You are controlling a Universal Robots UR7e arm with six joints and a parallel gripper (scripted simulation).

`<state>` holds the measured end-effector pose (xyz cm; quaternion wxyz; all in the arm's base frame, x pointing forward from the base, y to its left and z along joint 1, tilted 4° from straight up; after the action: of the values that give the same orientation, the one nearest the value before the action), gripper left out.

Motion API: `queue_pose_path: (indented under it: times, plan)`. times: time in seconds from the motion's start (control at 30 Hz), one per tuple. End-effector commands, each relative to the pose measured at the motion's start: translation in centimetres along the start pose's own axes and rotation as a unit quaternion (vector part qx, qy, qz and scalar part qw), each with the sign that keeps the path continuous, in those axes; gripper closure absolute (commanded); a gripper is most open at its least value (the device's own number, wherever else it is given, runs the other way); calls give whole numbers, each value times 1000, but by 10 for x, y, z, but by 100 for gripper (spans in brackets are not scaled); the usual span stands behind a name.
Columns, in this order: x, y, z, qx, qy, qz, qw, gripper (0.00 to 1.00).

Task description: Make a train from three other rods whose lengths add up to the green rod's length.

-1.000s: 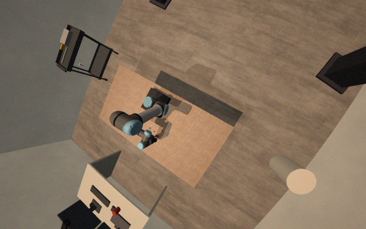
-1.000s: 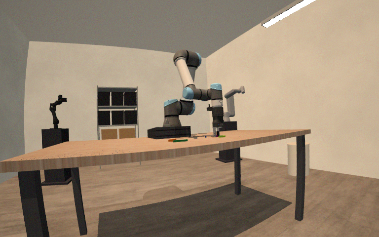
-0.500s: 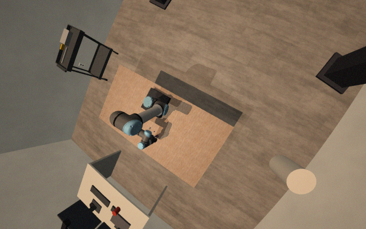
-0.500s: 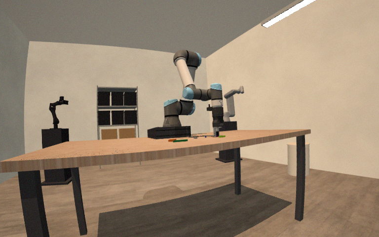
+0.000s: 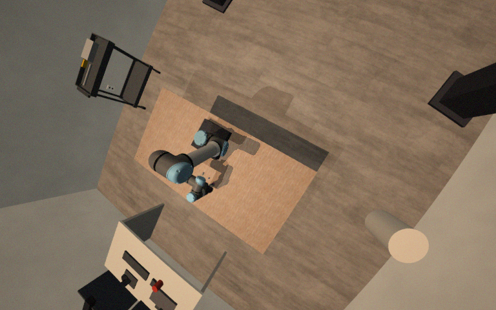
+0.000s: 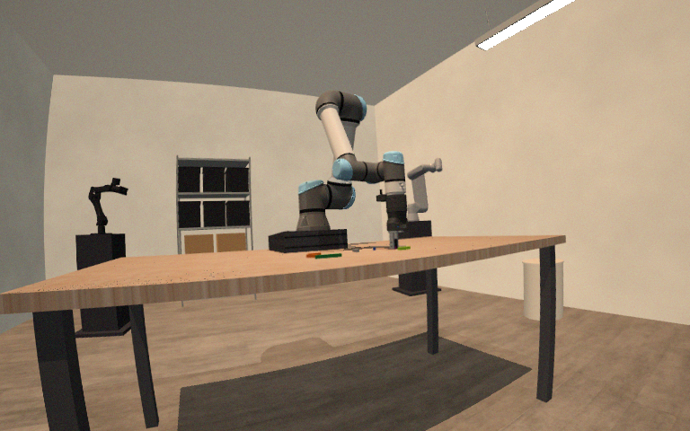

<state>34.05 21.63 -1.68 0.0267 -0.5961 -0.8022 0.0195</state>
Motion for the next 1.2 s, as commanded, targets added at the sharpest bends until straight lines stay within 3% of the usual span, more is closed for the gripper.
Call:
queue_pose_path:
  times: [0.0,0.63,0.97,1.17]
  plan:
    - [1,-1,0,0,0,0,1000,76]
    - [1,0,-3,-1,0,0,1000,76]
    - [0,2,-31,-2,0,0,1000,76]
    - [0,2,-65,-2,0,0,1000,76]
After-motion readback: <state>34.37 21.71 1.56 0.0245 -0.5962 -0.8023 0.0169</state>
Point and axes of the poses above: the point where the finger pads meet when closed, its own z axis out along the fingers, its own x axis across the jaws, y = z × x, the point moved 6 cm from there along -z, back along the fingers, and after that the axes turned 4 degrees about -z, right-handed, at the moved point
